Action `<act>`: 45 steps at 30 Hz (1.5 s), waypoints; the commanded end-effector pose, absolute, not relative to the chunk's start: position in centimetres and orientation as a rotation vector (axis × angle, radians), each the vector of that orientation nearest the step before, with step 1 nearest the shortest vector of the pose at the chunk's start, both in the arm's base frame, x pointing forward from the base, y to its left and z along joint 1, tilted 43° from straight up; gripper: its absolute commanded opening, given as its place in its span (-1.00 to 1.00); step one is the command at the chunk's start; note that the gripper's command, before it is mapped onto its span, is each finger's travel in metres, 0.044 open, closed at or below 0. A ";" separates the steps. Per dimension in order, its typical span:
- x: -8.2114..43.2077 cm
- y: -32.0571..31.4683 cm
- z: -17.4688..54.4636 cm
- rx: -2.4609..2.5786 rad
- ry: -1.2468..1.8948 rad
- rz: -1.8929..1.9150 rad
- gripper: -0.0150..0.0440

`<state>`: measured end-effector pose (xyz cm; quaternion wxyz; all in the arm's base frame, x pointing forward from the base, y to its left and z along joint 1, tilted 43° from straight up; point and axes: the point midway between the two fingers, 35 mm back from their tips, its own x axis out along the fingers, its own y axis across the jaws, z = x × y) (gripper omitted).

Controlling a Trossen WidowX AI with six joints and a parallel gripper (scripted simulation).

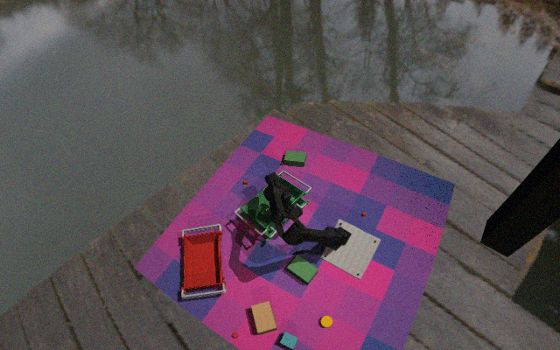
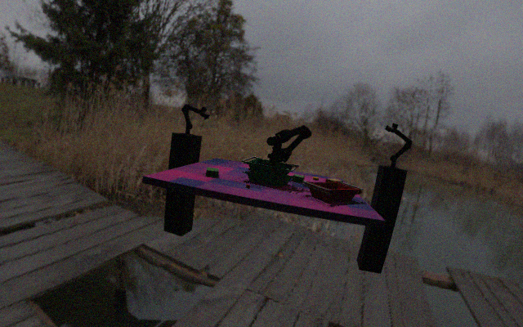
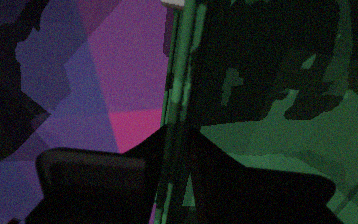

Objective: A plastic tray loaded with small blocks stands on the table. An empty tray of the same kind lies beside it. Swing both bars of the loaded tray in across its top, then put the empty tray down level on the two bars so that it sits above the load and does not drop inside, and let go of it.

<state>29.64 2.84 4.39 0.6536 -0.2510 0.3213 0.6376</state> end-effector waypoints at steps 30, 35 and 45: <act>29.0 3.9 3.4 -0.560 0.738 1.460 -0.49; 29.0 3.9 3.4 -0.560 0.738 1.460 -0.49; 29.0 3.9 3.4 -0.560 0.738 1.460 -0.49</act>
